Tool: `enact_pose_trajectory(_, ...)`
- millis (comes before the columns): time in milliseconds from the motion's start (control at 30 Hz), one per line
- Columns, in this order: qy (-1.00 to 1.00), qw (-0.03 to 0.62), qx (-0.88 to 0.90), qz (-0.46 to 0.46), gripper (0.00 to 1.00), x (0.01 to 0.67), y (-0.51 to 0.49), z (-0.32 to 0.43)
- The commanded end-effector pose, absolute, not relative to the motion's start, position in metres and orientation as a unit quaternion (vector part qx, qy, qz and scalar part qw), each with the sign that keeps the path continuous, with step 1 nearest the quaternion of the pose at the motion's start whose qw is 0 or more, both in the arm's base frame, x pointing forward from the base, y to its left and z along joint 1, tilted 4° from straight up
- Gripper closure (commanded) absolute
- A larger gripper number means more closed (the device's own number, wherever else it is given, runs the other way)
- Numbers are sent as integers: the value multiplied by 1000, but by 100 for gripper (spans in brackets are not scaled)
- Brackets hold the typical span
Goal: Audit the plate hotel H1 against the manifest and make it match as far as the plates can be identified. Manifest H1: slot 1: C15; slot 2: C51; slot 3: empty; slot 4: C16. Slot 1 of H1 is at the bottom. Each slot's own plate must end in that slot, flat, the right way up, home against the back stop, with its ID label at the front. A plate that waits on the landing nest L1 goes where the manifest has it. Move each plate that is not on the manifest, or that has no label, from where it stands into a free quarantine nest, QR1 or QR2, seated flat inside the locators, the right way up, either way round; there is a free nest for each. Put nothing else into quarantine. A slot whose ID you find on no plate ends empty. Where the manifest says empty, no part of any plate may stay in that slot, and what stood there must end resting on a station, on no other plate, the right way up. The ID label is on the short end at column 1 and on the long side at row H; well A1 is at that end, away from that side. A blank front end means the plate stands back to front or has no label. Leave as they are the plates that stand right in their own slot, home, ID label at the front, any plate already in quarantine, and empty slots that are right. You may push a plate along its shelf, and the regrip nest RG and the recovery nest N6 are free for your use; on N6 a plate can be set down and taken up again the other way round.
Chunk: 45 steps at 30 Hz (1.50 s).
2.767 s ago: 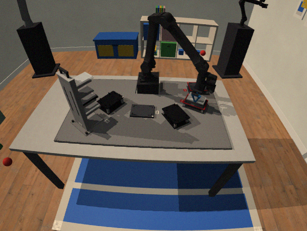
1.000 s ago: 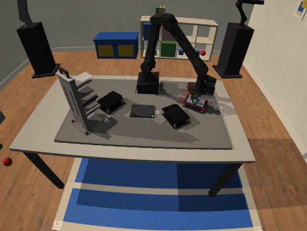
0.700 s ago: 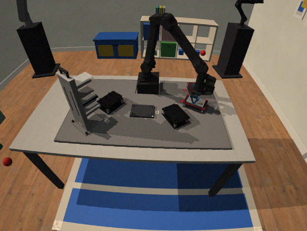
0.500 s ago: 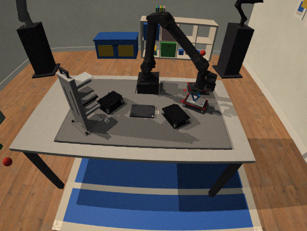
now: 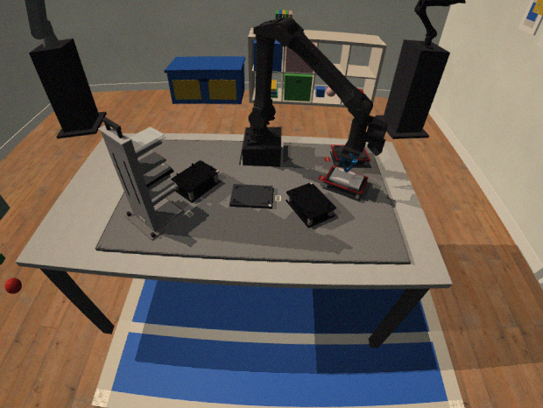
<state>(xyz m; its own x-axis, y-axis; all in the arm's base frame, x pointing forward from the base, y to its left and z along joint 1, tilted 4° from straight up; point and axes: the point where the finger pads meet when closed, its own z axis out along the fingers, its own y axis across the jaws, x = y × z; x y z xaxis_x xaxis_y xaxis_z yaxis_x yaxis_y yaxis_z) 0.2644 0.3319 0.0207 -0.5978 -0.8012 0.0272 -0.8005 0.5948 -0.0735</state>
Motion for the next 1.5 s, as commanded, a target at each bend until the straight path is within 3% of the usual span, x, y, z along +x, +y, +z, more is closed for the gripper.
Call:
enact_pose_trajectory(0, 893, 41, -448, -20, 0, 275, 358, 58)
enact_pose_trajectory(900, 893, 43, -447, -19, 0, 272, 359, 121)
enact_pose_trajectory(1467, 893, 28, -448, -27, 0, 269, 350, 103)
